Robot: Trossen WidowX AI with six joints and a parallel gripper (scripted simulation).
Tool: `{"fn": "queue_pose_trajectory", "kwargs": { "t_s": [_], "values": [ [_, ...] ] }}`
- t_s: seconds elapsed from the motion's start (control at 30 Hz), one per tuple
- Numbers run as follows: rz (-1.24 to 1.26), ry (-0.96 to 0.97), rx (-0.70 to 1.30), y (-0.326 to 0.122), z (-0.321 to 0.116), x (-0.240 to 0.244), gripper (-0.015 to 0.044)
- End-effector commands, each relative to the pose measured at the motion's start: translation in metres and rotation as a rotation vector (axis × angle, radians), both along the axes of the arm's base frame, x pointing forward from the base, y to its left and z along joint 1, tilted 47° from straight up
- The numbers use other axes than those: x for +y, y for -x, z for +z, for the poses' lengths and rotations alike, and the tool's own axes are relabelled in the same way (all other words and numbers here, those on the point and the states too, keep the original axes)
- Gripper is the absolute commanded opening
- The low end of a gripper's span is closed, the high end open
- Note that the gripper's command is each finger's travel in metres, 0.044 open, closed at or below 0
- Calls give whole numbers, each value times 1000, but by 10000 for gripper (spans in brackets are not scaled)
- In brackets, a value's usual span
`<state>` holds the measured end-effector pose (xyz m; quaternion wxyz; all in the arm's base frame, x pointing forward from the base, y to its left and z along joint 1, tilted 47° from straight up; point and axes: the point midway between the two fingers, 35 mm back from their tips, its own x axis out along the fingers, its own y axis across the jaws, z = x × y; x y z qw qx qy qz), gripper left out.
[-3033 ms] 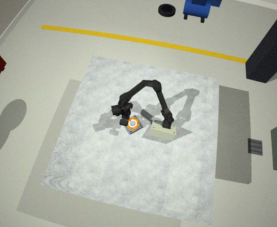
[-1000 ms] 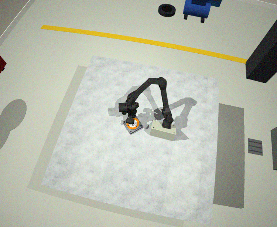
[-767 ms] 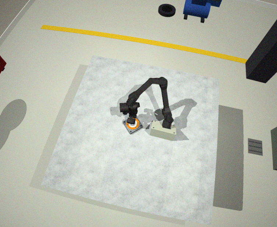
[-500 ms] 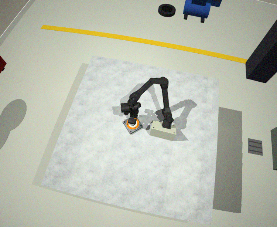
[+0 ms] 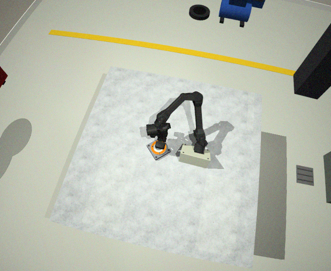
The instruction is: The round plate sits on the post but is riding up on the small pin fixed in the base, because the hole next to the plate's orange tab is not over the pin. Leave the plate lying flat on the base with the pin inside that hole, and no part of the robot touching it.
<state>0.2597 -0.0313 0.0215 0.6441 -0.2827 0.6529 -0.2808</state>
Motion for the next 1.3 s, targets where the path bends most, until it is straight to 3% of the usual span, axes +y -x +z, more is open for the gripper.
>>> {"fn": "queue_pose_trajectory", "kwargs": {
  "t_s": [0.0, 0.33, 0.7, 1.27],
  "values": [
    [-6, -2, 10, 7, -3, 1, 0],
    [-6, -3, 10, 12, -5, 3, 0],
    [-6, -4, 11, 12, 26, 35, 0],
    [1, -1, 15, 12, 20, 29, 0]
  ]
}}
